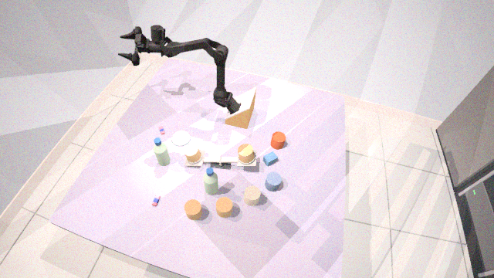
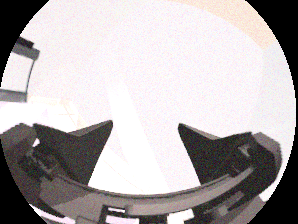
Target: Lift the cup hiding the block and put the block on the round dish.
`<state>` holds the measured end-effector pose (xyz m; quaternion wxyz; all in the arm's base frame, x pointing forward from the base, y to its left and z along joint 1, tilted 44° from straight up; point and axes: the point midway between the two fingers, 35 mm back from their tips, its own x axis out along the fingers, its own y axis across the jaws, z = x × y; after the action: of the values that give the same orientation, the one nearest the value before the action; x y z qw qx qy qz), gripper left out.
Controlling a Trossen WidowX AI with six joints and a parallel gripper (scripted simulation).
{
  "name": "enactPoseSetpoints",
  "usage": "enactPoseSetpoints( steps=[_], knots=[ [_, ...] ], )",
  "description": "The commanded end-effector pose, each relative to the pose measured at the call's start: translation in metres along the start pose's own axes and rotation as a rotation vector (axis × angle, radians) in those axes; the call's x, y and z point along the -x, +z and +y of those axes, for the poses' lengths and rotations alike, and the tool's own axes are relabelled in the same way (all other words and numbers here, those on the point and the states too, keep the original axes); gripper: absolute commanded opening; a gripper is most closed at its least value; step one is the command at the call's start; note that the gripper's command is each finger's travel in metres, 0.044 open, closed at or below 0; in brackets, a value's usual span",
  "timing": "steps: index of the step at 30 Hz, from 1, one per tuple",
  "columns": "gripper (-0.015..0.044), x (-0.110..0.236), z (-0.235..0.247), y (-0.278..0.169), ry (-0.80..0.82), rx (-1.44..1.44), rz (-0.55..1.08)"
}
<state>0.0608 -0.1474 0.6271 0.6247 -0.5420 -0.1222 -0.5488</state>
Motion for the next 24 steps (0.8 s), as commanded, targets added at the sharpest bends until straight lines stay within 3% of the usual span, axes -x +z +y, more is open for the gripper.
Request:
enactPoseSetpoints(
  steps=[1,24],
  knots=[
    [0.044,-0.003,0.019,-0.012,0.046,-0.115,0.029],
    [0.044,0.001,0.153,-0.03,0.382,-0.624,0.192]
  ],
)
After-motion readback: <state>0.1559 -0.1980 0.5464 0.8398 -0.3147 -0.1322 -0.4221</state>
